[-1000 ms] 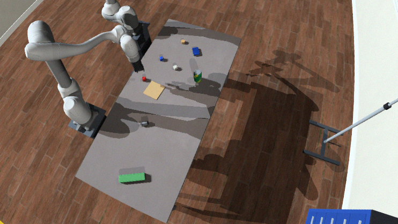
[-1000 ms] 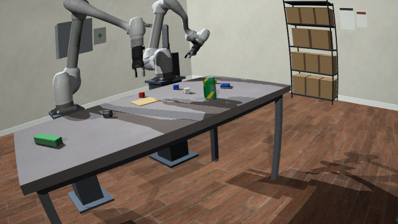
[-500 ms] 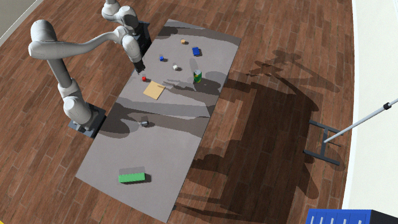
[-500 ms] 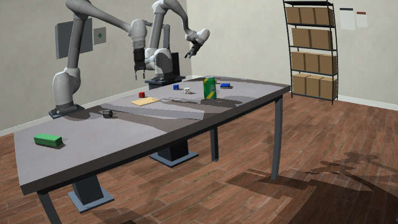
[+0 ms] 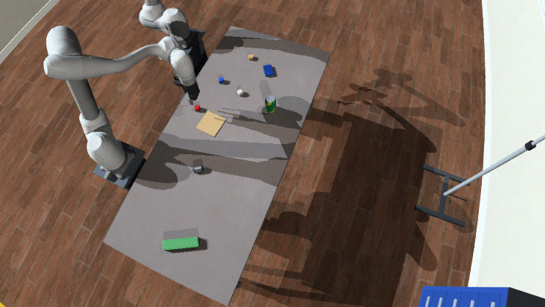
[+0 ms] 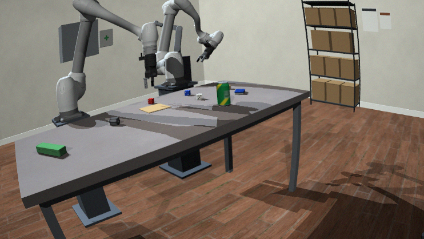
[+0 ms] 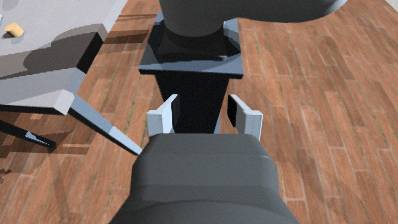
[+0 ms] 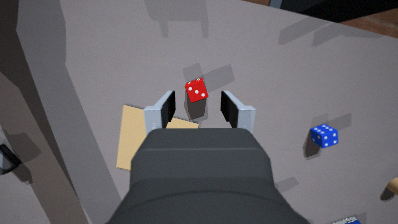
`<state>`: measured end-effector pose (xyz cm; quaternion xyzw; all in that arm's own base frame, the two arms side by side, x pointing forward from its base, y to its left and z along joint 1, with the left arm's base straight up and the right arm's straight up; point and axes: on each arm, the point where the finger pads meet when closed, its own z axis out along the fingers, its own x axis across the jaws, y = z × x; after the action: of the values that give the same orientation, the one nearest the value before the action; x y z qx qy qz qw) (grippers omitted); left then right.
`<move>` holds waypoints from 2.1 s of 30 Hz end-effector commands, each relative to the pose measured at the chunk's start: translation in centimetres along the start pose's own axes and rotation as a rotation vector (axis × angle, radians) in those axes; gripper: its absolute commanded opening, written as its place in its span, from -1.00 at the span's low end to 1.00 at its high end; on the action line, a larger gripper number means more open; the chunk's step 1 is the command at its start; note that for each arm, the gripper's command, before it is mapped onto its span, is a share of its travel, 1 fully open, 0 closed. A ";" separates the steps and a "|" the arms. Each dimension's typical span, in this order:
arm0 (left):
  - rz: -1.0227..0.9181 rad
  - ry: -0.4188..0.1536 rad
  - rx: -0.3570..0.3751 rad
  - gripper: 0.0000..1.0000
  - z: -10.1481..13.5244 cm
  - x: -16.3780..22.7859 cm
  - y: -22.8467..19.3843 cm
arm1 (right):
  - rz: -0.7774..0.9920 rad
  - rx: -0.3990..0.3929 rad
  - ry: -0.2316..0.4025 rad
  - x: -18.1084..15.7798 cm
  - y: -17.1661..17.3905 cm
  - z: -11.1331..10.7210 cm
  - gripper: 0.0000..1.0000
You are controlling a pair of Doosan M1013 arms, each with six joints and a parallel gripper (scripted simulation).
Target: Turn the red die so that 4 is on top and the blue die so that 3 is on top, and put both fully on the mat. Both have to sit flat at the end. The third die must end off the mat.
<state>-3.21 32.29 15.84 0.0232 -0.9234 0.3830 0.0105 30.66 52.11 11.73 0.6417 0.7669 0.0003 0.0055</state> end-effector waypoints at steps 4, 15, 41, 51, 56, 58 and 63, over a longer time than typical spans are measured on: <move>0.000 0.000 -0.001 1.00 -0.1 0.0 0.0 | -0.271 0.006 0.009 -0.1 0.3 0.8 1.00; 0.000 0.000 -0.001 1.00 -0.1 0.0 0.0 | -0.338 0.006 0.009 -0.1 0.4 1.0 0.74; 0.000 0.000 -0.001 1.00 -0.1 0.0 0.0 | -0.338 0.006 0.009 -0.1 0.4 1.7 0.74; 0.000 0.000 -0.001 1.00 -0.1 0.0 0.0 | -0.338 0.006 0.009 -0.1 0.4 2.9 0.74; 0.000 0.000 -0.001 1.00 -0.1 0.0 0.0 | -0.338 0.006 0.009 -0.1 0.4 3.7 0.74; 0.000 0.000 -0.001 1.00 -0.1 0.0 0.0 | -0.338 0.006 0.009 -0.1 0.4 3.8 0.74; 0.000 0.000 -0.001 1.00 -0.1 0.0 0.0 | -0.338 0.006 0.009 -0.1 0.4 4.5 0.74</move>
<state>-3.21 32.29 15.84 0.0232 -0.9234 0.3830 0.0105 31.10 52.00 7.49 0.5035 0.8640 -0.0005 0.0001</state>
